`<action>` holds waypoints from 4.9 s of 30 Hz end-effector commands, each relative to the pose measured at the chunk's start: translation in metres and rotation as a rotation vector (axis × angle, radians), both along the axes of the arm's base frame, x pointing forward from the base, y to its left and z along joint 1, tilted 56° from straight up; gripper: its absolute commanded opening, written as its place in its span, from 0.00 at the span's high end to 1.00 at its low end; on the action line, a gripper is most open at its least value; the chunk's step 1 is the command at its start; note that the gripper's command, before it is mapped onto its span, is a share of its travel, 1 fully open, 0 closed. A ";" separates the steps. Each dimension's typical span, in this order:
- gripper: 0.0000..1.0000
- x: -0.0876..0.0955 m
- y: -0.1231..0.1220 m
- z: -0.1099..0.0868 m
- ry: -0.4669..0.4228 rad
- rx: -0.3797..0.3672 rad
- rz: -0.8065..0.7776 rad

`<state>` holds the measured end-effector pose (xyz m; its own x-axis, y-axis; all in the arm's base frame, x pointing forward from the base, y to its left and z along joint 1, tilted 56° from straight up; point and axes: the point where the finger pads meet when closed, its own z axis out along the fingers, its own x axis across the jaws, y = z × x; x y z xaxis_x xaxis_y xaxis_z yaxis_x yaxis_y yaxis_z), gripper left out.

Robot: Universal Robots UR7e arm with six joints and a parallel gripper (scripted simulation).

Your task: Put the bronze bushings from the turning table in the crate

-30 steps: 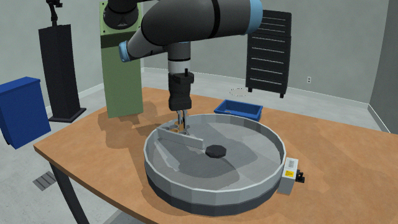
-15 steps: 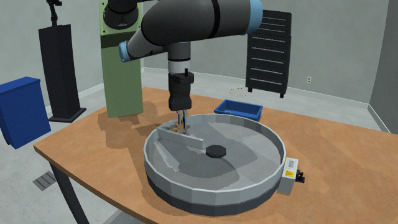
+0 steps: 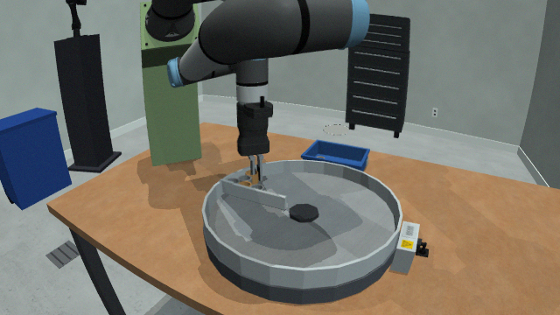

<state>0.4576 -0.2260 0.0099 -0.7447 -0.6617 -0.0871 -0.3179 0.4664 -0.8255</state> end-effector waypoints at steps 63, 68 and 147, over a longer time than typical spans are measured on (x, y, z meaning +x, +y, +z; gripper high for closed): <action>1.00 -0.005 0.009 0.007 0.000 -0.001 -0.001; 1.00 -0.006 0.011 0.009 0.000 -0.001 -0.001; 1.00 -0.028 0.033 0.030 0.000 -0.001 -0.001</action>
